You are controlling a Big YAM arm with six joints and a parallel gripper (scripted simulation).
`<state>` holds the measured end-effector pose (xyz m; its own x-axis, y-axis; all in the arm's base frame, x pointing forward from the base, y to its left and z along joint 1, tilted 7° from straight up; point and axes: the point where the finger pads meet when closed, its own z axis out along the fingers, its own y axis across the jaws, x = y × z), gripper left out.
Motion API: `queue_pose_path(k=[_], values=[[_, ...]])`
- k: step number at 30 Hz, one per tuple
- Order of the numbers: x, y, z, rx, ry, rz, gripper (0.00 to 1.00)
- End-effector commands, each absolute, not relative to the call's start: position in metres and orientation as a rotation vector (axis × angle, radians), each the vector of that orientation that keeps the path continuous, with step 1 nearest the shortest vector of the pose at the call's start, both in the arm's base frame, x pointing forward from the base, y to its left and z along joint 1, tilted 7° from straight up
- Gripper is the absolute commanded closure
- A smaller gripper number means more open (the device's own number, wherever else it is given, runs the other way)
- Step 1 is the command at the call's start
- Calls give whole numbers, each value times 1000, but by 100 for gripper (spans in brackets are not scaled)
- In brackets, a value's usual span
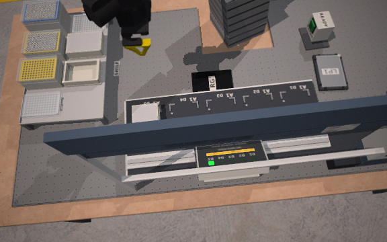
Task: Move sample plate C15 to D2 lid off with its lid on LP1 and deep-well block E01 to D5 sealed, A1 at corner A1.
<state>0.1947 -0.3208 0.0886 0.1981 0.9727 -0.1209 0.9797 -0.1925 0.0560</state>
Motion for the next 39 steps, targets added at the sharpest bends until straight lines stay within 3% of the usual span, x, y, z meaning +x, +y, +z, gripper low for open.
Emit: queue_pose_path(k=[1,24,39], values=[[200,-343,103,2292,1922,-96,0],[181,-444,116,2289,1919,-109,0],[135,-422,110,2292,1923,-111,0]])
